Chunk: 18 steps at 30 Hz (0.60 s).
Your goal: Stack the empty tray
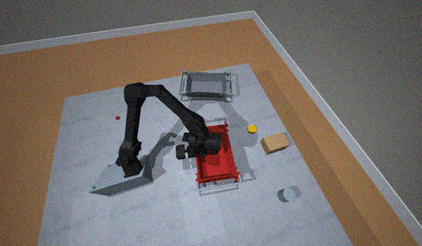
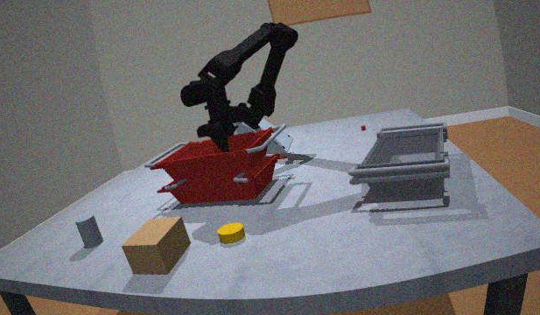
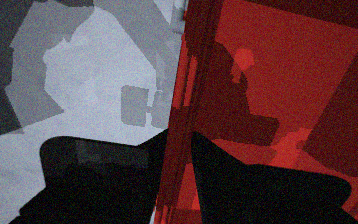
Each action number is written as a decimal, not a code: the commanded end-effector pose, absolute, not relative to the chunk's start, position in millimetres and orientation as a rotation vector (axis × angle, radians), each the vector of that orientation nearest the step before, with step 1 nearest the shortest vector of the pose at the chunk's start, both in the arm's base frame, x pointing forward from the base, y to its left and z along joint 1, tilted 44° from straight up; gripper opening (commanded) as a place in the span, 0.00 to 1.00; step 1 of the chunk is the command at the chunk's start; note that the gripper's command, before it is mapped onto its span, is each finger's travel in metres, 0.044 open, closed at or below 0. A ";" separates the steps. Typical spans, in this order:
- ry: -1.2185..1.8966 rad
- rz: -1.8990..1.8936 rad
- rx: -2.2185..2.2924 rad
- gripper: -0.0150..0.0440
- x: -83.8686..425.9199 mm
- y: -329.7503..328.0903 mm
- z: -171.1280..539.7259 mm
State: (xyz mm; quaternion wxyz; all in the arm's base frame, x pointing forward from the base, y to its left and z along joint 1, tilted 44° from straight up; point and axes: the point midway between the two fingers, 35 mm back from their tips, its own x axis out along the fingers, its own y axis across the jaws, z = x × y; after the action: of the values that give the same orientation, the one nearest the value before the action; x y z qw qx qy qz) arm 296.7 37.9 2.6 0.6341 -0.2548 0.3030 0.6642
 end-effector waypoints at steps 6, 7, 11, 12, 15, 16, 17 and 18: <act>0.702 1.534 -0.572 0.25 292.6 41.8 1.1; 0.702 1.534 -0.572 0.25 292.6 41.8 1.1; 0.702 1.534 -0.572 0.25 292.6 41.8 1.1; 0.702 1.534 -0.572 0.25 292.6 41.8 1.1; 0.702 1.534 -0.572 0.33 292.6 41.8 1.1; 0.702 1.534 -0.572 0.35 292.6 41.8 1.1; 0.702 1.534 -0.572 0.38 292.6 41.8 1.1; 0.702 1.534 -0.572 0.40 292.6 41.8 1.1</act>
State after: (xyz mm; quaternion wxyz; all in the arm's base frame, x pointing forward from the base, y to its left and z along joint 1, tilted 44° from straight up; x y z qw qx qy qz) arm 296.7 38.0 2.6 0.6341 -0.2548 0.3030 0.6642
